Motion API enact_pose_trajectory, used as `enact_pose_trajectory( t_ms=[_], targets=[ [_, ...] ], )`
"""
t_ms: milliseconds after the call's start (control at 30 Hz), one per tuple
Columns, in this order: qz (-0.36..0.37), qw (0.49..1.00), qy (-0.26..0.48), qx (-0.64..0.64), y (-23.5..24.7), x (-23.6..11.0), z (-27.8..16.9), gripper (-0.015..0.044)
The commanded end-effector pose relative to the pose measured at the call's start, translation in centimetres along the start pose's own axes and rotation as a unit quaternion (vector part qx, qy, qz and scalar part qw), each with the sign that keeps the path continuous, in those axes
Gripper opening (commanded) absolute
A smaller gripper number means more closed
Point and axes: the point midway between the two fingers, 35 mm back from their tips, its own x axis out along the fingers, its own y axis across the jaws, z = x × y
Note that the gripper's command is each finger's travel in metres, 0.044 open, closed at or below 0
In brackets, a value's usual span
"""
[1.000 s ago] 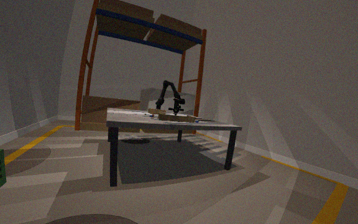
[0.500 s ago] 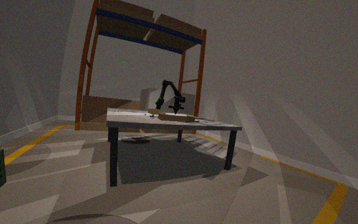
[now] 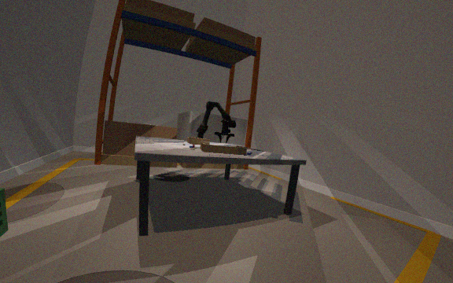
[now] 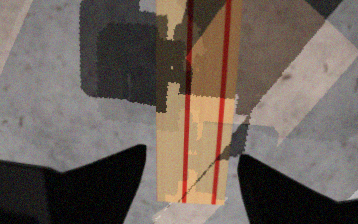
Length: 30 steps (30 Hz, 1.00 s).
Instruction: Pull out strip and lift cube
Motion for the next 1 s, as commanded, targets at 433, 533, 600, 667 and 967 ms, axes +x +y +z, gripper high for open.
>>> enact_pose_trajectory(
  t_ms=[433, 533, 600, 667, 967],
  targets=[
    [-0.001, 1.000, 0.000, 0.001, 0.4, -0.9, 6.0, 0.0440],
    [-0.001, 1.000, -0.001, 0.001, 0.5, -1.0, 7.0, 0.0440],
    [-0.001, 1.000, -0.001, 0.001, 0.6, -1.1, 7.6, 0.0440],
    [-0.001, 1.000, -0.001, 0.001, 0.6, -1.2, 8.3, 0.0440],
    [-0.001, 1.000, -0.003, 0.001, 0.8, -1.7, 11.3, 0.0440]
  ],
)
